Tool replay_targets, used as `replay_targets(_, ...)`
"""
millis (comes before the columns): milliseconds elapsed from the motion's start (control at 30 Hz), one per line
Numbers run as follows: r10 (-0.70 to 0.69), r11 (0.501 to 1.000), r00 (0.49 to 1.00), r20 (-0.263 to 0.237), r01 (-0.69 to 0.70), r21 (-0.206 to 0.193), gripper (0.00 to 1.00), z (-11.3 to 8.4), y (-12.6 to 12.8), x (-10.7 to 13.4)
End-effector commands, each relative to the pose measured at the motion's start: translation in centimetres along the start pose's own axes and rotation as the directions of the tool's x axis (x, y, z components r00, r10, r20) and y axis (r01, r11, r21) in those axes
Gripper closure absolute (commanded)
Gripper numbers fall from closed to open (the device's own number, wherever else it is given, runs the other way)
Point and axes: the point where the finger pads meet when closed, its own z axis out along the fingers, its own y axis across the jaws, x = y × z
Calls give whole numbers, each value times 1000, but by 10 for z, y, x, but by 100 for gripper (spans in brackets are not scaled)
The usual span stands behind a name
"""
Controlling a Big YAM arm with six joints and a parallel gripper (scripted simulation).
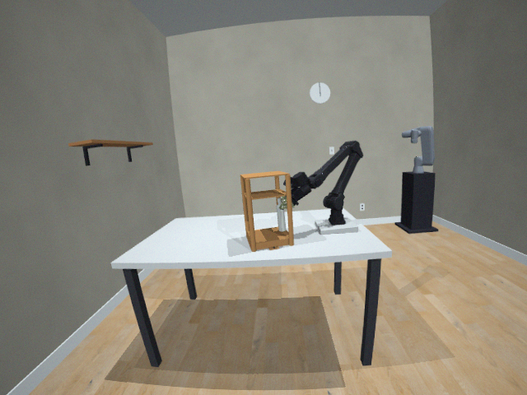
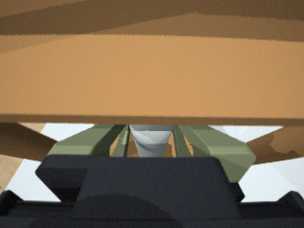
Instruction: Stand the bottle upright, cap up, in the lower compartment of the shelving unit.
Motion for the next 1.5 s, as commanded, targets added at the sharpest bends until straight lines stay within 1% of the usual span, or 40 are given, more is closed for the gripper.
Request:
replay_targets(0, 28, 1000, 994, 109, -28, -1, 73, 6, 1, -62)
replay_targets(667, 31, 1000, 994, 108, -31, -2, 73, 6, 1, -62)
replay_targets(933, 28, 1000, 994, 108, -28, -1, 73, 11, 1, -56)
replay_targets(1467, 29, 1000, 994, 108, -29, -1, 73, 12, 1, -55)
